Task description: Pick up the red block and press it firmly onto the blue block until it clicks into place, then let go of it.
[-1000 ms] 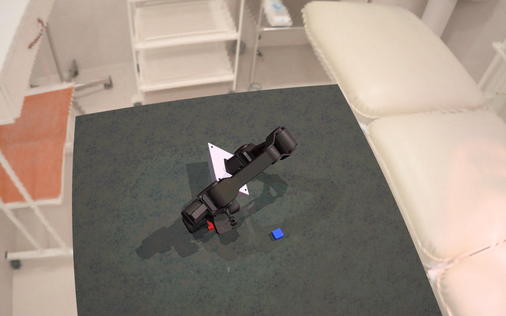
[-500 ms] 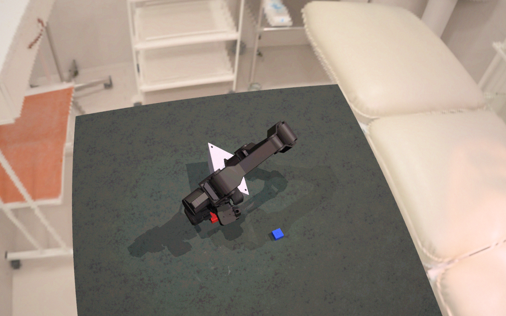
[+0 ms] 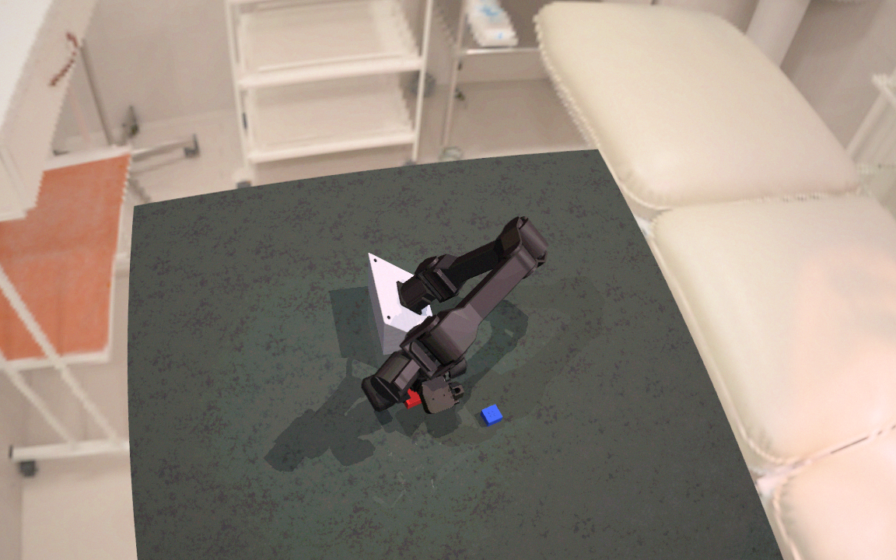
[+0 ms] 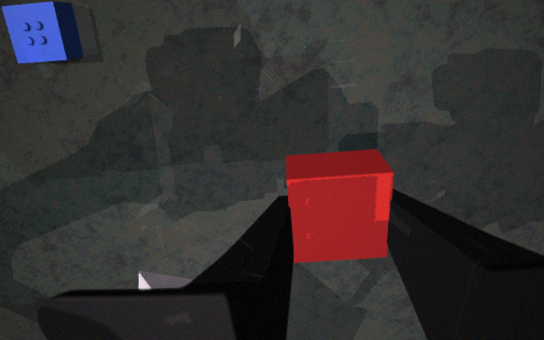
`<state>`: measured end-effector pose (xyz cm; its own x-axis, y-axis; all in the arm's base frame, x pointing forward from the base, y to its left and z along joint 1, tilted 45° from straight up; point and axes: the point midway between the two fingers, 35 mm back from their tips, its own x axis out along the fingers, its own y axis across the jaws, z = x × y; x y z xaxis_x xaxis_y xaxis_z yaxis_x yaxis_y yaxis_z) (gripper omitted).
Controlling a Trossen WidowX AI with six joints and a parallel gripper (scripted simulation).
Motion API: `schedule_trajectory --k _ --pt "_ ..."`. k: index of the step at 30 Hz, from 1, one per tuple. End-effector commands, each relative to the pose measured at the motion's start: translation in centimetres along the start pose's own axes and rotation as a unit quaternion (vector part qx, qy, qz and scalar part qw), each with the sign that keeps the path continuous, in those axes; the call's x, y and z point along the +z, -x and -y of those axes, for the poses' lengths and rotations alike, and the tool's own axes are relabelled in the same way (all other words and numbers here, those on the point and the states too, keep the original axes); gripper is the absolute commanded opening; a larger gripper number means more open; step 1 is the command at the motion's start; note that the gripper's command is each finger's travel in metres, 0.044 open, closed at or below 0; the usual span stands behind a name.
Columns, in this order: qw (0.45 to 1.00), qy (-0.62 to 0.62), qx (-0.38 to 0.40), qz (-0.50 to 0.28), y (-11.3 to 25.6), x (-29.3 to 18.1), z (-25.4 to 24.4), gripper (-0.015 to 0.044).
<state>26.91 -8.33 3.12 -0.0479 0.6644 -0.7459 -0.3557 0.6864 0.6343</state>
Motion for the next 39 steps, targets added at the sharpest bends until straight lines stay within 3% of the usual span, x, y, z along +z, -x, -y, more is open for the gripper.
schedule_trajectory --k 1,39 --pt "1.000 -0.005 -0.003 0.004 -0.2 1.0 -1.2 0.0000" --pt "0.999 -0.033 0.023 0.009 -4.4 7.3 -15.5 0.0000"
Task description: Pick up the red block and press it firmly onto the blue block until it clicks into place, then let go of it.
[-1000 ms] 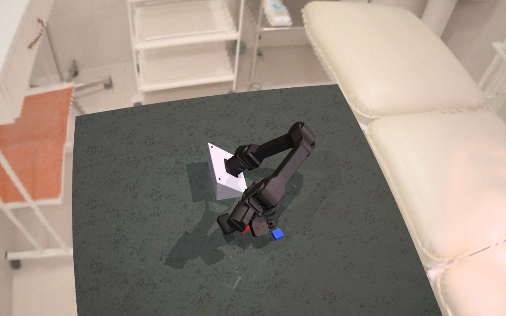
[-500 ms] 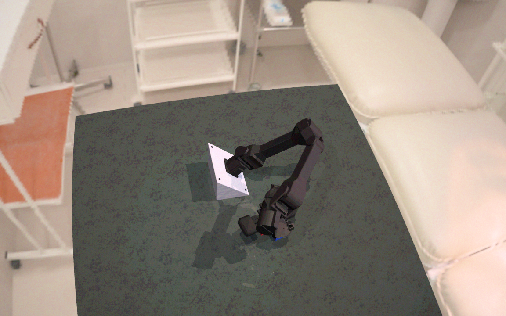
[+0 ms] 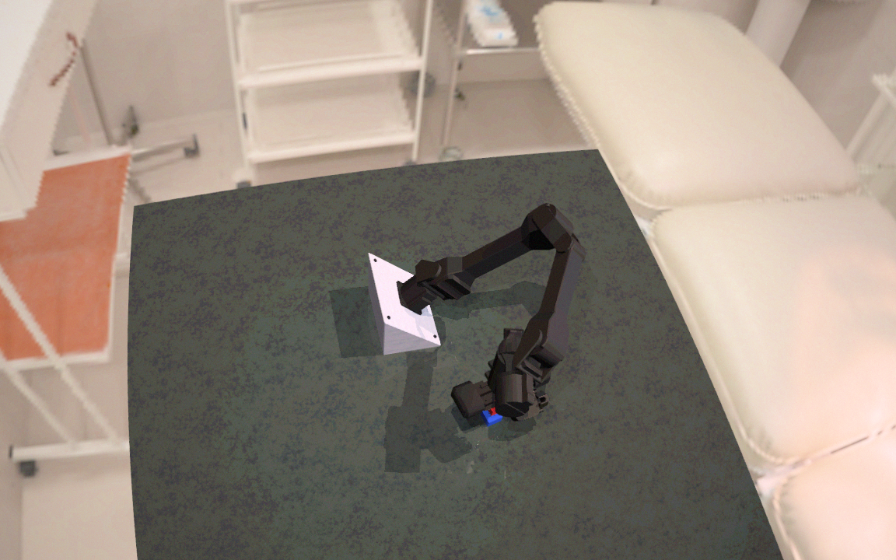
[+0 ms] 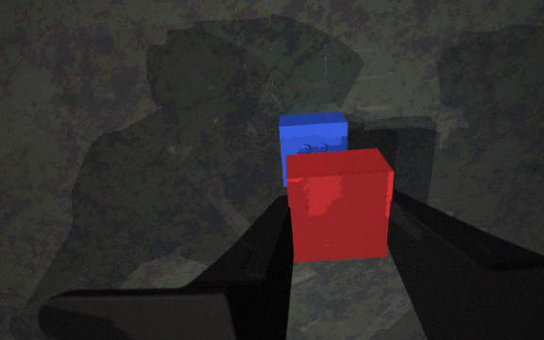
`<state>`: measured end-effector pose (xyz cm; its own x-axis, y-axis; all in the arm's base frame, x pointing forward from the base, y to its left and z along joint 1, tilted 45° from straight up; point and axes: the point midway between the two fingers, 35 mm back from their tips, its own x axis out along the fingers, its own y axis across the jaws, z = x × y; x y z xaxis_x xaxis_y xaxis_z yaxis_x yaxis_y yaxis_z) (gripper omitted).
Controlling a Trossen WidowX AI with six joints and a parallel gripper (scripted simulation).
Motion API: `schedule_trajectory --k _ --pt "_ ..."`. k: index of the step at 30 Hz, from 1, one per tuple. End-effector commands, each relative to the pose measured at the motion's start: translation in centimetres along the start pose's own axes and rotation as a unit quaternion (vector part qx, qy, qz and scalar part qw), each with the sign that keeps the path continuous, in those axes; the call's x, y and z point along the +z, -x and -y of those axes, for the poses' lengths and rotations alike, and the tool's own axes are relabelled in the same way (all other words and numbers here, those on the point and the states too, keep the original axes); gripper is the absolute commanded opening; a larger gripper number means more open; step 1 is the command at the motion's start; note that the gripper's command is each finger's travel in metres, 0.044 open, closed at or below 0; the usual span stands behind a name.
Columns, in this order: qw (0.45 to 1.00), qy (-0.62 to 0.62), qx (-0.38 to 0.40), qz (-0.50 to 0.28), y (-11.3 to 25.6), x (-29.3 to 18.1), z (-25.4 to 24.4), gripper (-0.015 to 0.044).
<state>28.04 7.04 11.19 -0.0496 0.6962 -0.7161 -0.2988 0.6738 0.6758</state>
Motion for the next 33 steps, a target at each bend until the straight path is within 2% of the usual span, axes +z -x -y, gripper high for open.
schedule_trajectory --k 1,16,33 --pt "1.000 -0.004 0.002 0.003 -0.6 0.0 -0.2 0.0000" --pt "1.000 -0.004 0.003 0.003 -3.5 -0.1 -0.3 0.0000" --pt "1.000 -0.004 0.003 0.003 -3.9 -0.2 -0.4 0.0000"
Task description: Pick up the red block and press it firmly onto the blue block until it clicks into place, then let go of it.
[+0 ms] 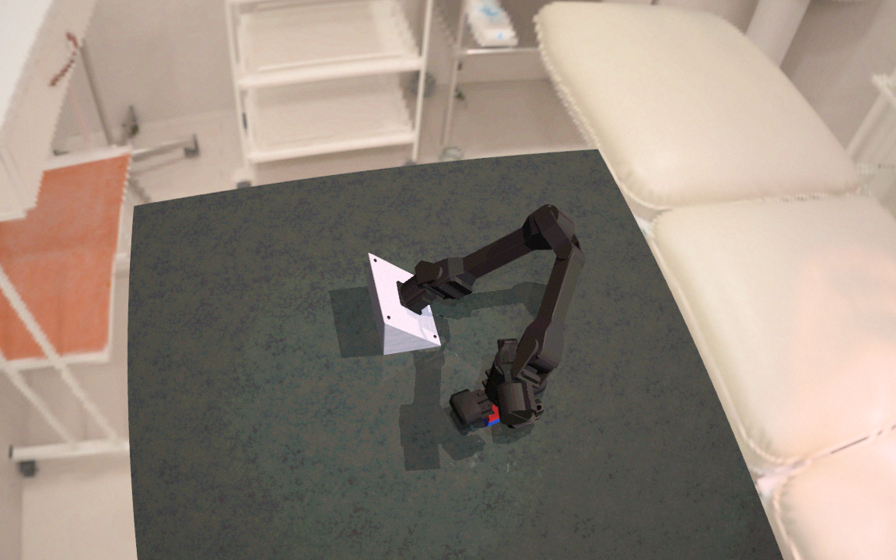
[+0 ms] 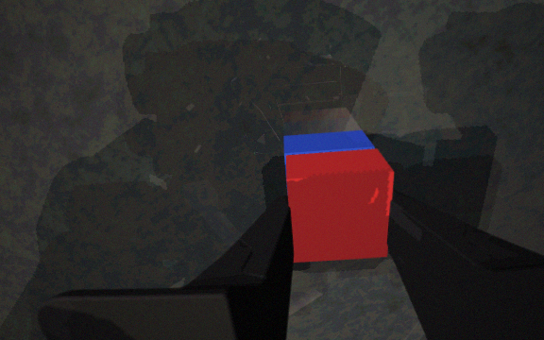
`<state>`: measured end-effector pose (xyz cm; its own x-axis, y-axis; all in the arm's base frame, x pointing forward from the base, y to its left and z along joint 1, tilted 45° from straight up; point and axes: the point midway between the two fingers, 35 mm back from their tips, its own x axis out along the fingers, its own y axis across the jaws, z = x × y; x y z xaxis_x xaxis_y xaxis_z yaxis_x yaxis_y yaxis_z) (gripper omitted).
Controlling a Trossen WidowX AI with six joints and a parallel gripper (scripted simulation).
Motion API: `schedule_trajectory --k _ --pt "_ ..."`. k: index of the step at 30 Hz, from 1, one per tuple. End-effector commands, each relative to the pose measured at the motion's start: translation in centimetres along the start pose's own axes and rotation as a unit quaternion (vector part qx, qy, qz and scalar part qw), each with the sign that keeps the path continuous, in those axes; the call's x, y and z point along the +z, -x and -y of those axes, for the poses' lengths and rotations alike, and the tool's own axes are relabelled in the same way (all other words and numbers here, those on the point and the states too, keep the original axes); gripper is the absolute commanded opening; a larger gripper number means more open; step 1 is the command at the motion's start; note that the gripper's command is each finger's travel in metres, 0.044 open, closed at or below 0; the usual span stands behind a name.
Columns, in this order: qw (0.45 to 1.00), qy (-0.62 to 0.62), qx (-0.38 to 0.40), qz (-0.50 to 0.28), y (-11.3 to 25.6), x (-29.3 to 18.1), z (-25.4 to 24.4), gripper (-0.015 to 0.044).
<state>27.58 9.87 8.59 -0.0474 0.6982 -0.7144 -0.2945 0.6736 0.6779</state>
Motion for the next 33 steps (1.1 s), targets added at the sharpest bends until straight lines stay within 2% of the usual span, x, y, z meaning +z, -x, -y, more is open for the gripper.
schedule_trajectory --k 1,13,21,29,33 --pt "1.000 -0.002 0.002 0.002 -0.1 0.0 -0.1 0.0000" --pt "1.000 -0.001 0.000 0.001 -0.2 0.0 0.0 0.0000" --pt "1.000 -0.001 0.000 0.001 -0.2 0.0 0.0 0.0210" --pt "1.000 -0.001 0.000 0.001 0.1 0.0 0.0 0.0220" --pt "1.000 -0.002 -0.003 0.000 4.8 0.4 0.4 0.0220"
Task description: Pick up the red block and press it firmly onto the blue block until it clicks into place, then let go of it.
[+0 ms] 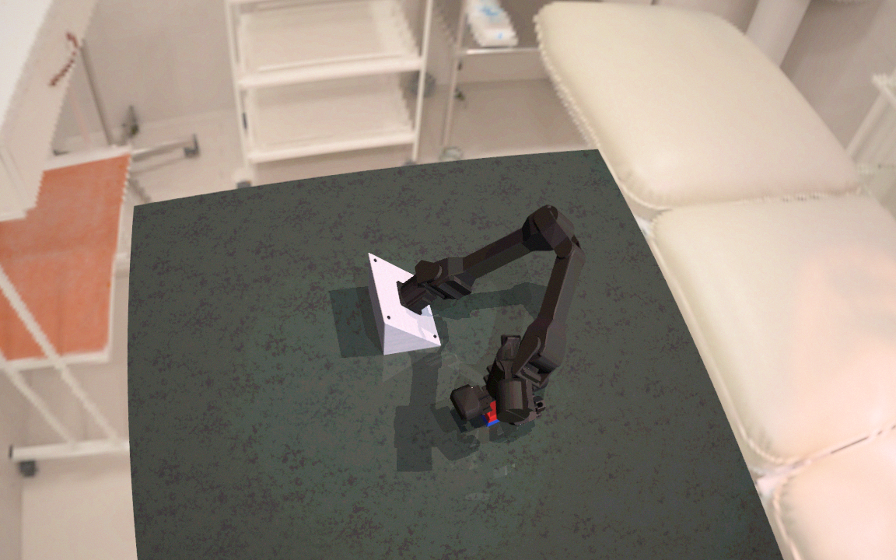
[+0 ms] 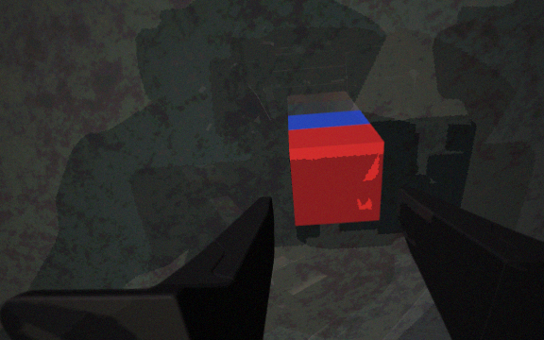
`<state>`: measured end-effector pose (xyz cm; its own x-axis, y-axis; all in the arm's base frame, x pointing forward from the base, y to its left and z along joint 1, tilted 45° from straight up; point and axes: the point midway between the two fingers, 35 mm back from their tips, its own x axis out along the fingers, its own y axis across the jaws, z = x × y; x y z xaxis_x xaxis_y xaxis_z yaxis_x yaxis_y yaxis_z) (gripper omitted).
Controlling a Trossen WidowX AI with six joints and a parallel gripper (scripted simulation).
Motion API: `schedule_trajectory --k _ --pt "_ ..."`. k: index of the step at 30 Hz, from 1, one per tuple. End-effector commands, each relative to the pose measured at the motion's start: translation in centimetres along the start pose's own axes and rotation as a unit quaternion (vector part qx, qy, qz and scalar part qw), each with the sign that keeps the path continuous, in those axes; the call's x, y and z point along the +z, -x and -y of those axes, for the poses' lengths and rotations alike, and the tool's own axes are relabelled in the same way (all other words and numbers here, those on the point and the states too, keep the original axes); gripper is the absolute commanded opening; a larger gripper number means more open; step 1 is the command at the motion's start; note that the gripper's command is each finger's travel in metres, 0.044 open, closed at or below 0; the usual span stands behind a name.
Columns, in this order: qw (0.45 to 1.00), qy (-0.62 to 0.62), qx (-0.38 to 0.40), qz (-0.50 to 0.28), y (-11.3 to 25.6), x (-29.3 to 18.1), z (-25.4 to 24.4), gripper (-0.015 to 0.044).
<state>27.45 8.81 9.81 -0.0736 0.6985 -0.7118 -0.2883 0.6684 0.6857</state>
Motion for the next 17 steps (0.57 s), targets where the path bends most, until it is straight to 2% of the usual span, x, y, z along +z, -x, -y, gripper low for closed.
schedule_trajectory --k 1,3,5,17 --pt "1.000 0.001 -0.008 0.012 4.7 0.4 0.5 0.0220" --pt "1.000 0.000 -0.006 0.012 7.4 0.1 0.3 0.0220" --pt "1.000 0.000 -0.004 0.013 8.3 -0.1 0.2 0.0220" --pt "1.000 0.000 -0.004 0.013 8.3 0.2 0.3 0.0220"
